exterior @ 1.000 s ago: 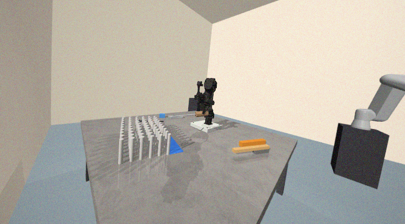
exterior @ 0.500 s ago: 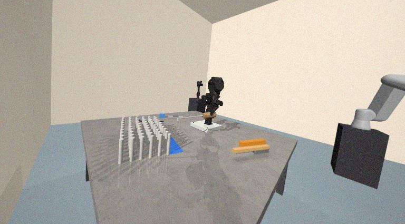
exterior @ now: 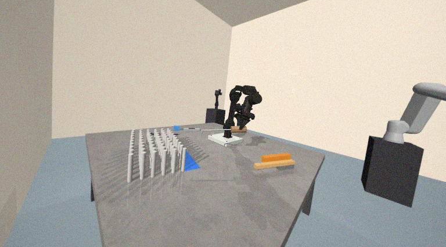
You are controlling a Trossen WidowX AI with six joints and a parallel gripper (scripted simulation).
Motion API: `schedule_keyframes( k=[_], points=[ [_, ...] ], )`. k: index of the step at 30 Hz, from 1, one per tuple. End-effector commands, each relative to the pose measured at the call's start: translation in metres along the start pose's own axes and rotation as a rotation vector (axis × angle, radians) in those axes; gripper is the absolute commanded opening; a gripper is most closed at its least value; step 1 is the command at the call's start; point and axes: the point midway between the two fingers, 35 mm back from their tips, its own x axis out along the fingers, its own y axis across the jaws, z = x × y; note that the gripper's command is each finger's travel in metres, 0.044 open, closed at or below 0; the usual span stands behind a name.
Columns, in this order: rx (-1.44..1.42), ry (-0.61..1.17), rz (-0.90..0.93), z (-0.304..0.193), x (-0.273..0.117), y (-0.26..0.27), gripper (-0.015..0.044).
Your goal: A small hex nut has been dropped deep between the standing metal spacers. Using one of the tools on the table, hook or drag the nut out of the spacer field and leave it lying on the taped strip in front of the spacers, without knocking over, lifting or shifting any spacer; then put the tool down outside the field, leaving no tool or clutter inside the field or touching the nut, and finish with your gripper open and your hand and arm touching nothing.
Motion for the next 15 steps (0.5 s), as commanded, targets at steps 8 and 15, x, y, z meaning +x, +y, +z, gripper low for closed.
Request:
schedule_keyframes(
  k=[8,15],
  points=[
    [0.112,-0.075,-0.001,-0.042,-0.008,0.028,0.0],
    [0.163,-0.109,0.009,-0.065,-0.012,0.038,0.0]
  ],
)
